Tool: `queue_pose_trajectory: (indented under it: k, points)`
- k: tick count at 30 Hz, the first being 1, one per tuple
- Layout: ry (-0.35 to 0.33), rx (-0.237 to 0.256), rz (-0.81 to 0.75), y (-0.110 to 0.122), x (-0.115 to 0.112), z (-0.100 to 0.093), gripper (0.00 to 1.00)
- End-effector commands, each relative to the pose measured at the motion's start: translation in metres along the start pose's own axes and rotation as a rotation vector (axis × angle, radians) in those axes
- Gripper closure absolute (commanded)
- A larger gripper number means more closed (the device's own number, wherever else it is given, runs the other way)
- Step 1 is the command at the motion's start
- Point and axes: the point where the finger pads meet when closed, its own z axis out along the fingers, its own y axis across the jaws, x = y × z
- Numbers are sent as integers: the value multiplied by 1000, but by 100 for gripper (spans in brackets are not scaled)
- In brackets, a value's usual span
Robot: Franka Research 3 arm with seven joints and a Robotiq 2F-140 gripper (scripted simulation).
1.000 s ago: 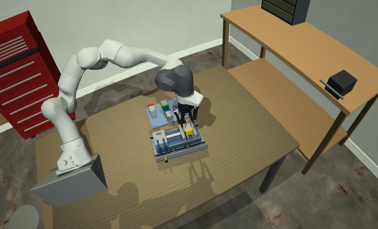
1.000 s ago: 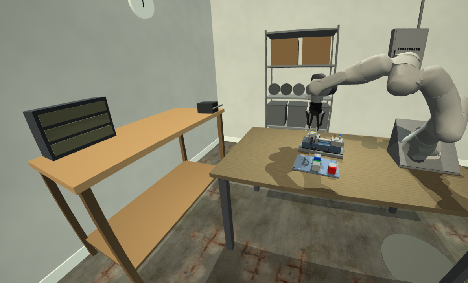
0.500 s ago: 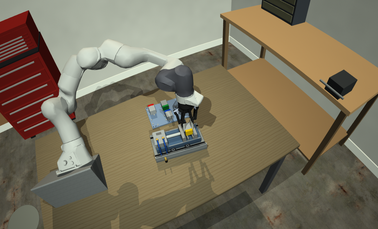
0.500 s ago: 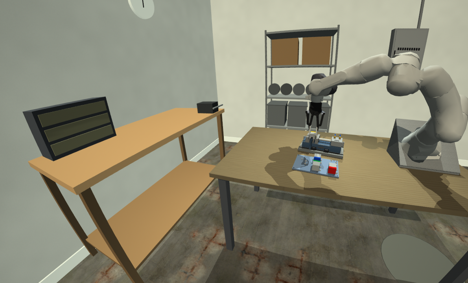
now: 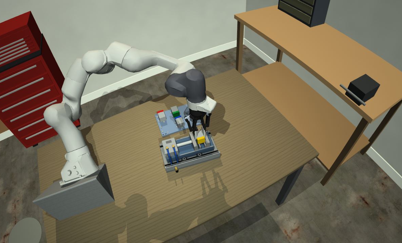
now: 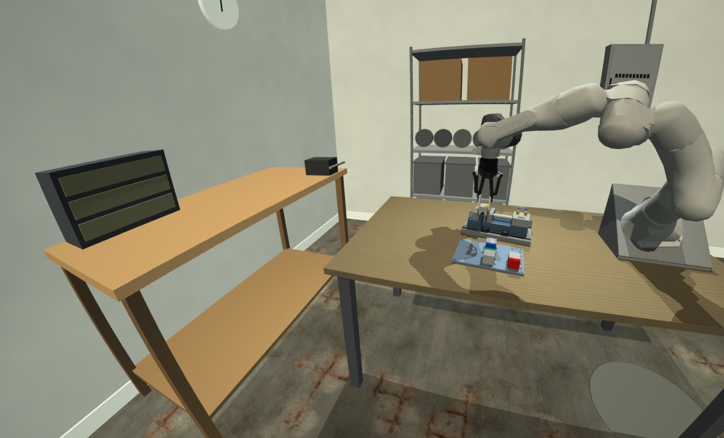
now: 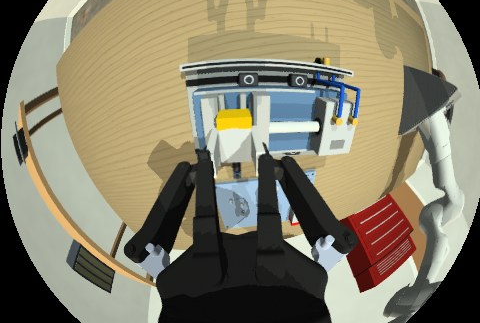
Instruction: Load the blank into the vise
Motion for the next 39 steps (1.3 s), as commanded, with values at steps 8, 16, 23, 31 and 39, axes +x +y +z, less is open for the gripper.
queue_pose_trajectory:
  k: [8, 16, 23, 31, 39]
  points:
    - [0, 5, 1, 0, 0, 1, 100]
    - [0, 5, 1, 0, 0, 1, 100]
    - [0, 5, 1, 0, 1, 2, 100]
    - [0, 5, 1, 0, 1, 2, 100]
    - [0, 5, 2, 0, 0, 1, 100]
